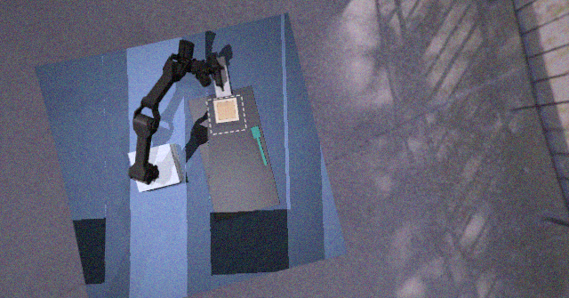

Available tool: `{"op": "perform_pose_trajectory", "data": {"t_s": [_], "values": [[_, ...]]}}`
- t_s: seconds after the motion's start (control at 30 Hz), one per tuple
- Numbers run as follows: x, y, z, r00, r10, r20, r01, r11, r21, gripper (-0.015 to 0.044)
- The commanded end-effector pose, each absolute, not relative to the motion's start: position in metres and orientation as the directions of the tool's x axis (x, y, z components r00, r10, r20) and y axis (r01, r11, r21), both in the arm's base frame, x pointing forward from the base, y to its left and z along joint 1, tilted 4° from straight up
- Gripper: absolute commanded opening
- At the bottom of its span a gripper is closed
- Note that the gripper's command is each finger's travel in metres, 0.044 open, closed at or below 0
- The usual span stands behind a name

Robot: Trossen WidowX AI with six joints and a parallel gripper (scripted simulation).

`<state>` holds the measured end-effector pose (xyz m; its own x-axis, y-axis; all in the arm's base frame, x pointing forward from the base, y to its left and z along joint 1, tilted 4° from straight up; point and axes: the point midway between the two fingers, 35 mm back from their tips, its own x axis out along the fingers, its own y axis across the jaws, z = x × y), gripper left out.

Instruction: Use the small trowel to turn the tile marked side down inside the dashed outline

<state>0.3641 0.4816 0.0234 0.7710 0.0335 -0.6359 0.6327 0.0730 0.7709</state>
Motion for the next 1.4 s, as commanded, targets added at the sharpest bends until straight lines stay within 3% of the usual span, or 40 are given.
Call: {"op": "perform_pose_trajectory", "data": {"t_s": [0.0, 1.37], "values": [[0.366, 0.482, 0.022, 0.781, 0.033, -0.623, 0.621, 0.06, 0.782, 0.0], [0.369, 0.463, 0.006, 0.782, 0.033, -0.622, 0.62, 0.059, 0.782, 0.0]]}}
